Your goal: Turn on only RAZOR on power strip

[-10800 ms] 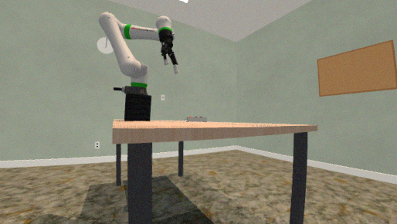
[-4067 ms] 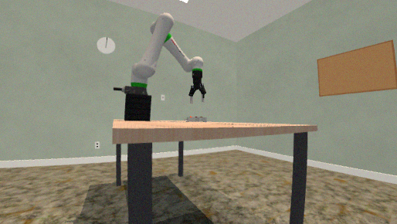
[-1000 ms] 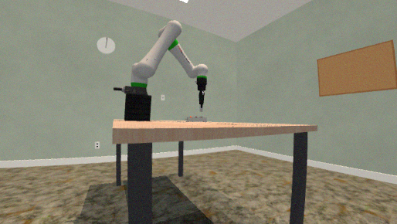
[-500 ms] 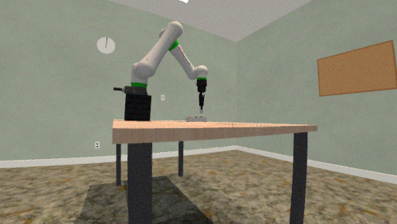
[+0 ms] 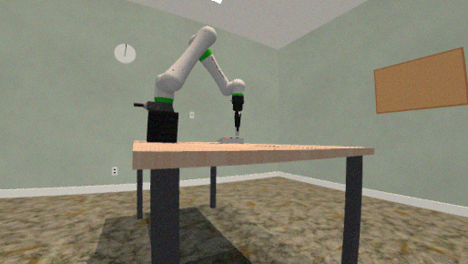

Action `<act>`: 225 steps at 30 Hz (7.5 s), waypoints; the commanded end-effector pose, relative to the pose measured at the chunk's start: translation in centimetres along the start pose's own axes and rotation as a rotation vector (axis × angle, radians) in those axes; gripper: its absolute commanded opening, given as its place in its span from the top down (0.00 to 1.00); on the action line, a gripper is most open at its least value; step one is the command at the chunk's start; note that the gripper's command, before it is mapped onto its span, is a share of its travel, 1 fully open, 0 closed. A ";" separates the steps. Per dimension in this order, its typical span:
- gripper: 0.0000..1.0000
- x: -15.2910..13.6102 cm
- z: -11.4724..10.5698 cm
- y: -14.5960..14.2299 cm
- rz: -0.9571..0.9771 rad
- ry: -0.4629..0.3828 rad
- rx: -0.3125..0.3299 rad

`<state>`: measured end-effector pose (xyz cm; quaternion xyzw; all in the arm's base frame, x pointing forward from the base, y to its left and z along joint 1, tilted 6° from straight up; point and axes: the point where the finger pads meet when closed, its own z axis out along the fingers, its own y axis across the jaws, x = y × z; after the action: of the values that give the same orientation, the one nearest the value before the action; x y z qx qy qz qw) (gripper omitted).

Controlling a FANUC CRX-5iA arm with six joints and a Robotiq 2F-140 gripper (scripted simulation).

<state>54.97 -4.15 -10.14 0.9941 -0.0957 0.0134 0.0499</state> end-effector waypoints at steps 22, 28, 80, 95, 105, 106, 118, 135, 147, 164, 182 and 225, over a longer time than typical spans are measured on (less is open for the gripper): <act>1.00 0.0 0.9 0.0 0.000 0.000 0.000; 1.00 0.0 0.9 0.0 0.000 0.000 0.000; 1.00 0.0 1.5 0.0 0.000 0.000 0.000; 1.00 0.0 1.8 0.0 0.000 0.000 0.000; 1.00 0.0 1.8 0.0 0.000 0.000 0.000; 1.00 0.0 1.8 0.0 0.000 0.000 0.000; 1.00 0.0 1.0 0.0 0.000 0.000 0.000; 1.00 0.0 -2.1 0.0 0.000 0.000 0.000; 1.00 0.0 -2.1 0.0 0.000 0.000 0.000; 1.00 -9.0 -3.5 -1.4 0.000 0.000 0.000; 1.00 -9.1 -3.5 -1.4 0.000 0.000 0.000; 1.00 -9.1 -2.3 -1.5 0.000 0.000 0.000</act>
<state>46.25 -0.75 -8.04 0.9941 -0.0956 0.0134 0.0499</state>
